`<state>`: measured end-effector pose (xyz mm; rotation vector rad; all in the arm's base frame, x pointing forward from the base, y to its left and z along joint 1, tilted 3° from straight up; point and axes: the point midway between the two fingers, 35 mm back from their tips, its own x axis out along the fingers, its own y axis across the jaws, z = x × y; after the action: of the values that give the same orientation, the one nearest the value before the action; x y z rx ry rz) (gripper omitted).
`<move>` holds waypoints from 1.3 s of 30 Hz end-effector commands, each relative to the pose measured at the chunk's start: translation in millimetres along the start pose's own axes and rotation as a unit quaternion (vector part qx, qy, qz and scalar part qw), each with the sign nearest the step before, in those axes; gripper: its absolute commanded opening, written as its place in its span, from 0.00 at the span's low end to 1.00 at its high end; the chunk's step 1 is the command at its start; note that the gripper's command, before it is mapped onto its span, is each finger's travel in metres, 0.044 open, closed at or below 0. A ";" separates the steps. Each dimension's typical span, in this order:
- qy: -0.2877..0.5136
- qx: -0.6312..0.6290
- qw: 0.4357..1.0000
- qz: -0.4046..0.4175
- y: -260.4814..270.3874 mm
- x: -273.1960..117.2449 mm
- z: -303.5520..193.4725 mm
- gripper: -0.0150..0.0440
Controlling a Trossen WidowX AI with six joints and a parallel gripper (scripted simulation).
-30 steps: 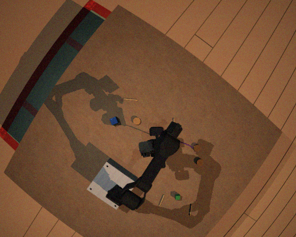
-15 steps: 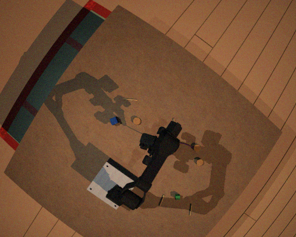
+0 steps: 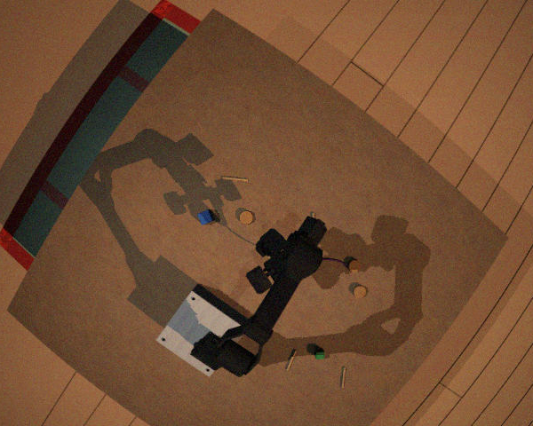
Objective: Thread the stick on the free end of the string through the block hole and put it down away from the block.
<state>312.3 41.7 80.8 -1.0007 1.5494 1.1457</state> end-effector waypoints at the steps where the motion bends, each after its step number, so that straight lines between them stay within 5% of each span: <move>1: 0.002 0.066 0.998 -0.002 -0.7 -1.1 0.0 0.25; 20: 0.006 0.383 0.924 -0.008 -1.6 -1.6 1.5 0.25; 39: 0.004 0.660 0.751 -0.017 -2.6 -2.0 3.3 0.25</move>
<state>314.8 44.4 81.1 -0.0919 1.7957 -0.0818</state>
